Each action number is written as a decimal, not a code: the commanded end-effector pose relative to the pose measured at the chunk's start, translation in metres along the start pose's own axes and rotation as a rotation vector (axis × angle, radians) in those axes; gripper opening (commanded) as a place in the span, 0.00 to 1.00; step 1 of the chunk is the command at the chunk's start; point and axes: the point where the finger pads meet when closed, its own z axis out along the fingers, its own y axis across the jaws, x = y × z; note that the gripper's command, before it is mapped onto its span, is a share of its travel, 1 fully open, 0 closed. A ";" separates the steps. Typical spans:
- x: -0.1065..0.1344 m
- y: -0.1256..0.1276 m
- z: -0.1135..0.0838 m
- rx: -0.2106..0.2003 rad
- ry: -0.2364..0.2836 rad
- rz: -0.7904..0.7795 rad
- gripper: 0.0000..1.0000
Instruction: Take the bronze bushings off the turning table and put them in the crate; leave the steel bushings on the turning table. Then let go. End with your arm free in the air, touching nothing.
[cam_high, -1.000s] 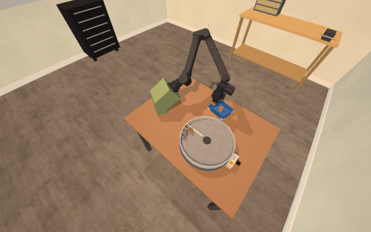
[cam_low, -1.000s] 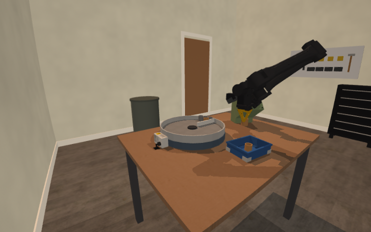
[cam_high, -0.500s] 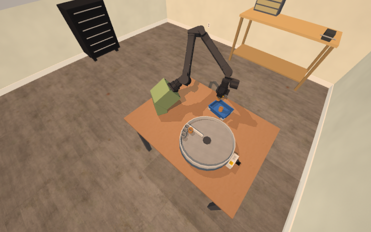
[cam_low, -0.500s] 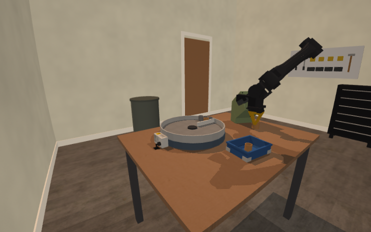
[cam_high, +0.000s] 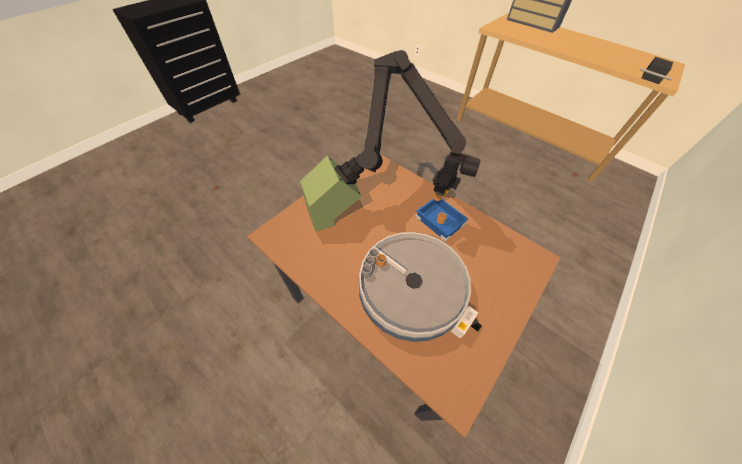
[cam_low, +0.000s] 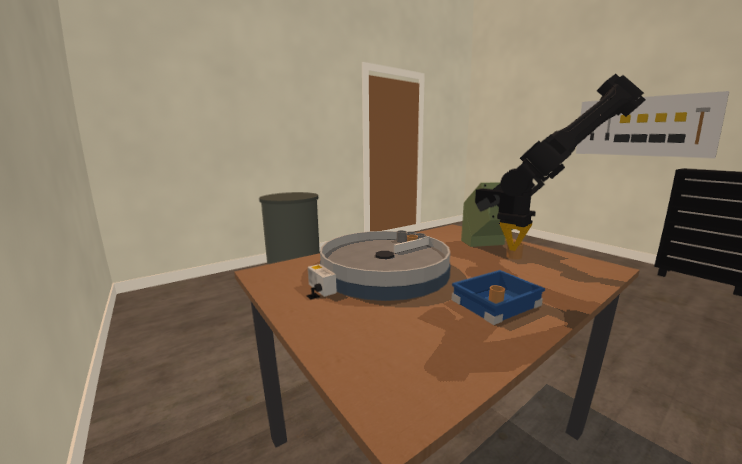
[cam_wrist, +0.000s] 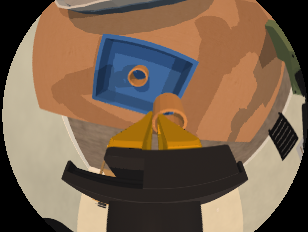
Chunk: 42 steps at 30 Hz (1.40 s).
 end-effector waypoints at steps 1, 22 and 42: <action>0.007 0.015 -0.010 -0.039 -0.003 -0.025 0.00; 0.007 0.015 -0.010 -0.039 -0.003 -0.025 0.00; 0.000 0.002 0.044 -0.001 -0.001 0.002 0.00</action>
